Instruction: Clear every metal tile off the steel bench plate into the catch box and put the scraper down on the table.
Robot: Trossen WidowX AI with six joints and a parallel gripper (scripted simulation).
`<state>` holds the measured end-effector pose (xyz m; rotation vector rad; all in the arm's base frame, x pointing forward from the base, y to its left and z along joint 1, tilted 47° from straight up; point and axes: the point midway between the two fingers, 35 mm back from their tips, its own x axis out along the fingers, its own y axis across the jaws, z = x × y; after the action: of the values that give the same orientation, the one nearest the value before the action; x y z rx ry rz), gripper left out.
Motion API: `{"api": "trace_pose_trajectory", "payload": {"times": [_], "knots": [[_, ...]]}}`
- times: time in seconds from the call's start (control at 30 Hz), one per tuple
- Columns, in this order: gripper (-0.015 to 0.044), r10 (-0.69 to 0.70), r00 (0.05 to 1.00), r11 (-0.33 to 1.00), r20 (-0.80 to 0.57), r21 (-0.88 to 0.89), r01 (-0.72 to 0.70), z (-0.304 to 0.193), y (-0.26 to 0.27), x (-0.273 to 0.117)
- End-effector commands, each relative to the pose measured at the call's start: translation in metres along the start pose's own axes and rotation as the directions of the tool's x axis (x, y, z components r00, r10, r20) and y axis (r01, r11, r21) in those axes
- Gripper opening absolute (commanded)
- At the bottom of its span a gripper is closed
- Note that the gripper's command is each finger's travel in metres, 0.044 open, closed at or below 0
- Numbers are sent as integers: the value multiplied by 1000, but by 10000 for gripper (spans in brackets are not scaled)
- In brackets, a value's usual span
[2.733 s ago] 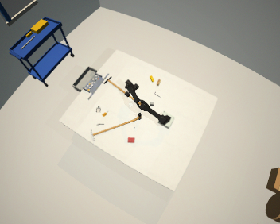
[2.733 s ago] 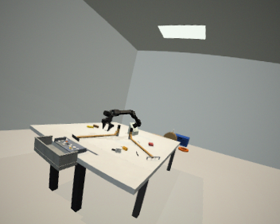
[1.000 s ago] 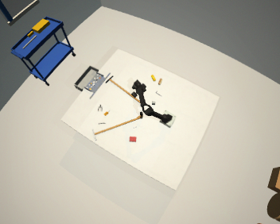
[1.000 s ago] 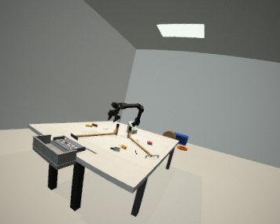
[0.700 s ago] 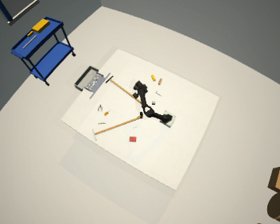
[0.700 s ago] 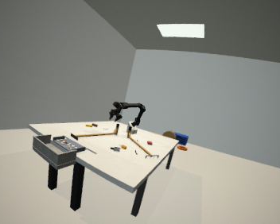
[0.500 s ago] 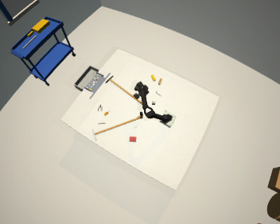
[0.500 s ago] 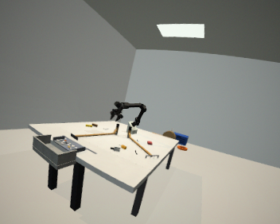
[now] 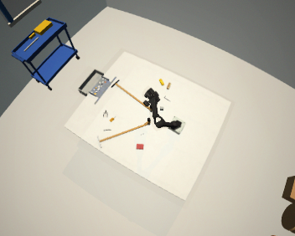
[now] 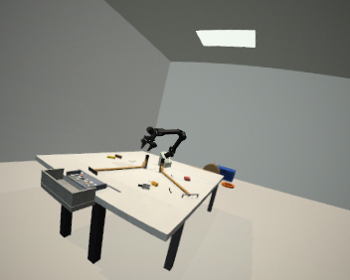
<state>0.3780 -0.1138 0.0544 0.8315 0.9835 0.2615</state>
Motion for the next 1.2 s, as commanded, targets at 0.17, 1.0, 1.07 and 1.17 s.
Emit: {"api": "trace_pose_trajectory", "payload": {"times": [0.17, 1.0, 1.07, 1.17], "knots": [[440, 6, 999, 1000, 34, -10, -6, -18, 3, -14], [440, 9, 993, 1000, 116, -19, -7, -76, 5, -39], [440, 9, 993, 1000, 118, -19, -7, -77, 5, -39], [440, 8, 993, 1000, 118, -19, -6, -80, 5, -35]]}}
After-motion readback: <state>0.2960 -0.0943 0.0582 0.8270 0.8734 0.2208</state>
